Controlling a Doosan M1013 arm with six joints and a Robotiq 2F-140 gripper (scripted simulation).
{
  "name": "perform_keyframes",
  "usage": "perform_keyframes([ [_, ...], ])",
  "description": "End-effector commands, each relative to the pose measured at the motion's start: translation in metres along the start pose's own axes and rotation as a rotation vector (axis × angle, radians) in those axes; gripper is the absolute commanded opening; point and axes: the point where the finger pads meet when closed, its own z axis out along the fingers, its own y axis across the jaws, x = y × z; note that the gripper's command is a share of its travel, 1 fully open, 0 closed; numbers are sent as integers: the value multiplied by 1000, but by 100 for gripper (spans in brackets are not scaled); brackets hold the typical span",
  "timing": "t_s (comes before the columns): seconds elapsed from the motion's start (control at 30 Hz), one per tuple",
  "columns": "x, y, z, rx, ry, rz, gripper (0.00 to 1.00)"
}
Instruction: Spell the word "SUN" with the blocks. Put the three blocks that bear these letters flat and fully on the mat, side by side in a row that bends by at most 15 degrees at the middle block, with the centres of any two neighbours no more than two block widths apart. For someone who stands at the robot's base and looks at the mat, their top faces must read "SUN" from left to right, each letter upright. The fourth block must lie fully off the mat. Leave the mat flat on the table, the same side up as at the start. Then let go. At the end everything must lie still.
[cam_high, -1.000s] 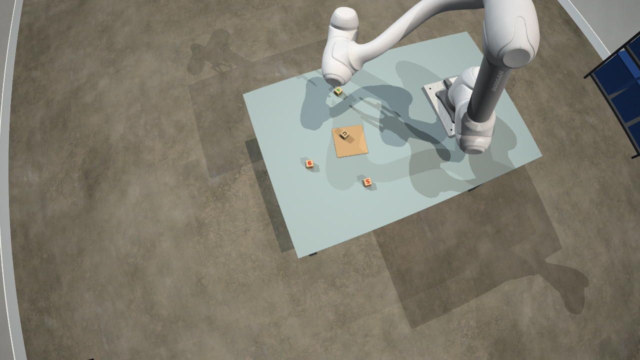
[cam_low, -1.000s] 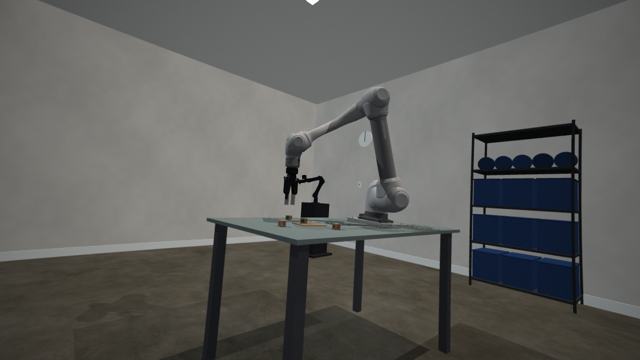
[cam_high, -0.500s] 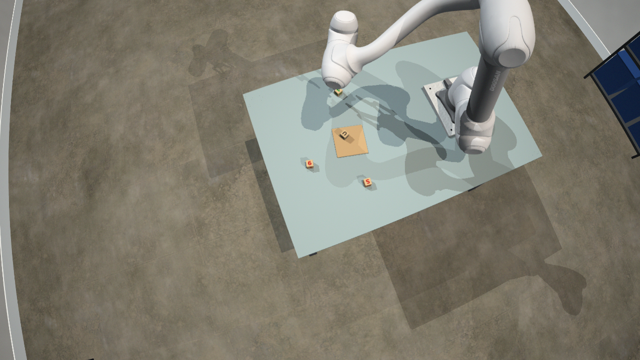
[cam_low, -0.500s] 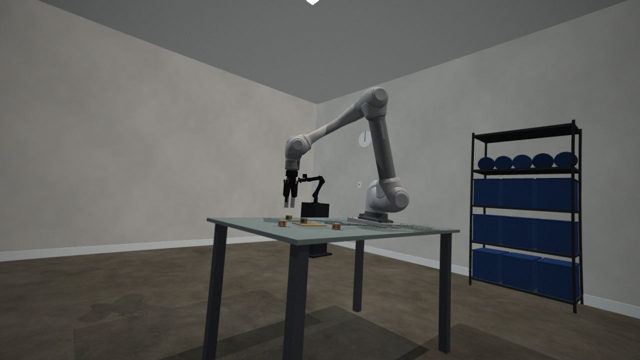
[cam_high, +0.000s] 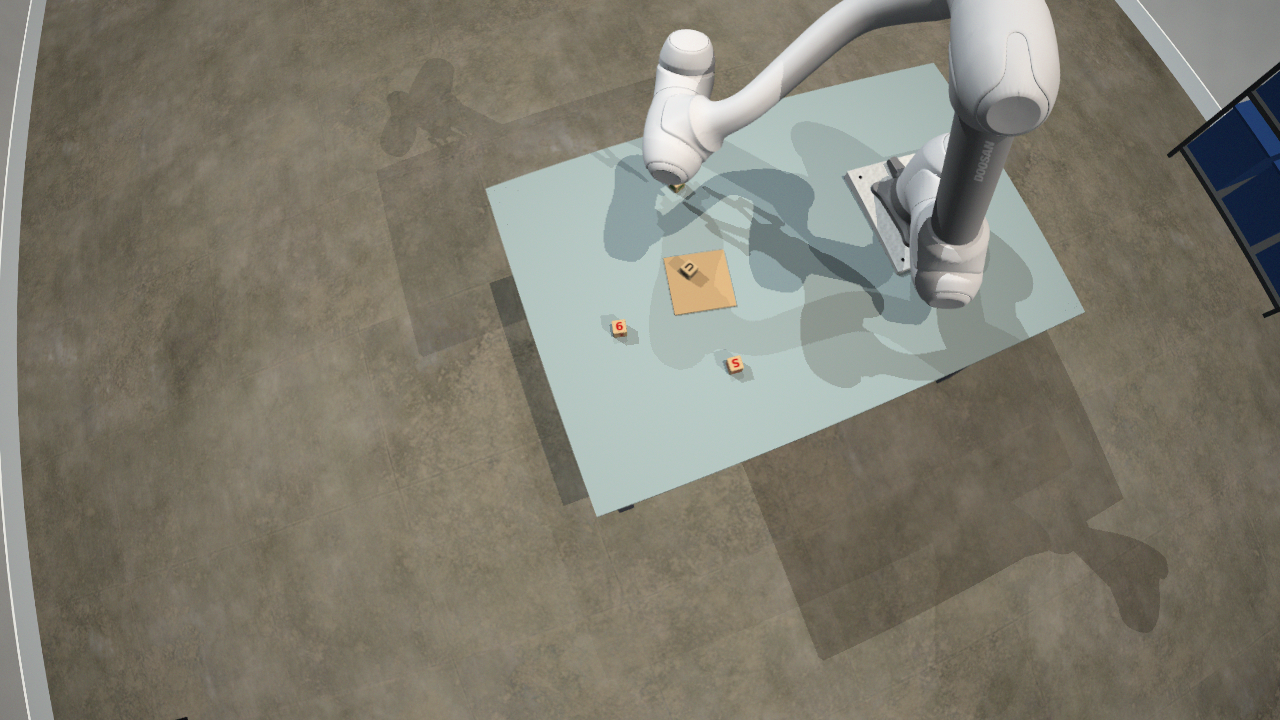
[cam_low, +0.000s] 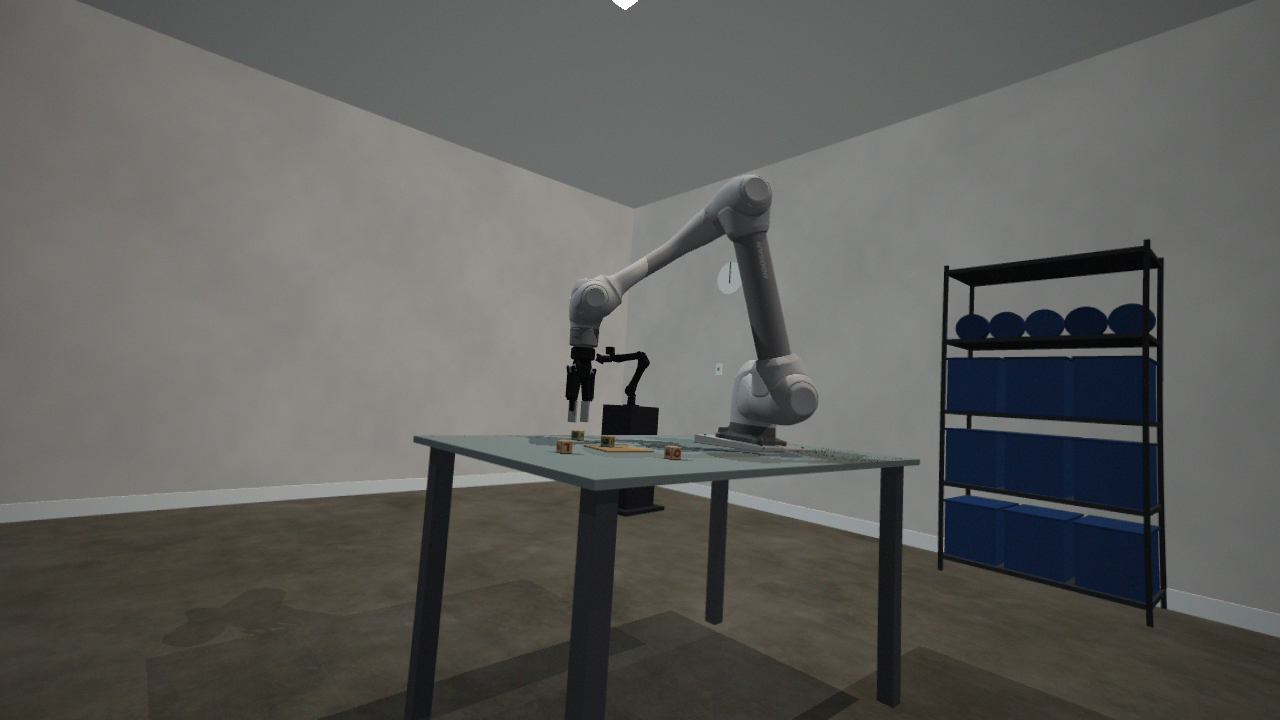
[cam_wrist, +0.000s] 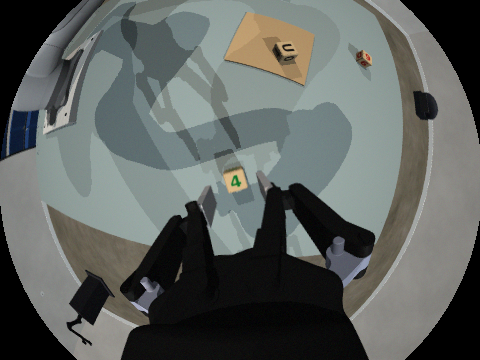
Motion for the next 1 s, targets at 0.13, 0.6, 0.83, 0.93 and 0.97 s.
perform_keyframes([
  [0.13,3,1,11,5,1,-14,40],
  [0.6,3,1,14,5,1,-14,40],
  [0.83,3,1,14,5,1,-14,40],
  [0.93,3,1,14,5,1,-14,40],
  [0.97,3,1,14,5,1,-14,40],
])
